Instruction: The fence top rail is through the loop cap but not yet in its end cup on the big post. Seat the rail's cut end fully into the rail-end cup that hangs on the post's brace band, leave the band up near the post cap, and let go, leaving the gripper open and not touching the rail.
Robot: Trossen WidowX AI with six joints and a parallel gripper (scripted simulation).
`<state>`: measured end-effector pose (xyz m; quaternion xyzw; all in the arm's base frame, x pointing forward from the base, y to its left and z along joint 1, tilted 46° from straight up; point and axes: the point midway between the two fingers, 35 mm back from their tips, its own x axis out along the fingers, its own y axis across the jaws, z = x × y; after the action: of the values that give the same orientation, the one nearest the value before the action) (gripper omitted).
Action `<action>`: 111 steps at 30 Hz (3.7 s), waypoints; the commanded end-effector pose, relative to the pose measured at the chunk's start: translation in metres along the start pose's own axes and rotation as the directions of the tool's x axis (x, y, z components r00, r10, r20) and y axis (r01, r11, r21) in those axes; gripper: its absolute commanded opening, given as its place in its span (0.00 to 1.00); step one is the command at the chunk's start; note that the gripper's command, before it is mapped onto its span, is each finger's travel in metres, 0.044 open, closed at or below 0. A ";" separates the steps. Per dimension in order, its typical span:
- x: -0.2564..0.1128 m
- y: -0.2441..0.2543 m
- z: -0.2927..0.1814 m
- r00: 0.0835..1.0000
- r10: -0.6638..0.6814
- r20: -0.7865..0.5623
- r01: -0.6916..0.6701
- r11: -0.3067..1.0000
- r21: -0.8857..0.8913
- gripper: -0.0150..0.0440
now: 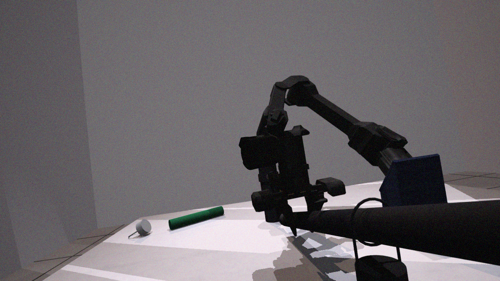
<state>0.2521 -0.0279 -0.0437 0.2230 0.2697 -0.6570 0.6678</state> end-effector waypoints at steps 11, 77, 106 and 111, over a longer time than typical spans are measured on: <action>-0.047 -0.001 0.027 0.983 0.009 0.185 -0.011 1.000 0.010 0.25; -0.062 -0.001 0.058 0.973 0.003 0.232 -0.006 1.000 0.009 0.25; -0.062 -0.001 0.058 0.973 0.003 0.232 -0.006 1.000 0.009 0.25; -0.061 -0.001 0.057 0.973 0.000 0.229 -0.003 1.000 0.010 0.25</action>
<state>0.2543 -0.0172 0.0352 0.1521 0.1910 -0.6819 0.6895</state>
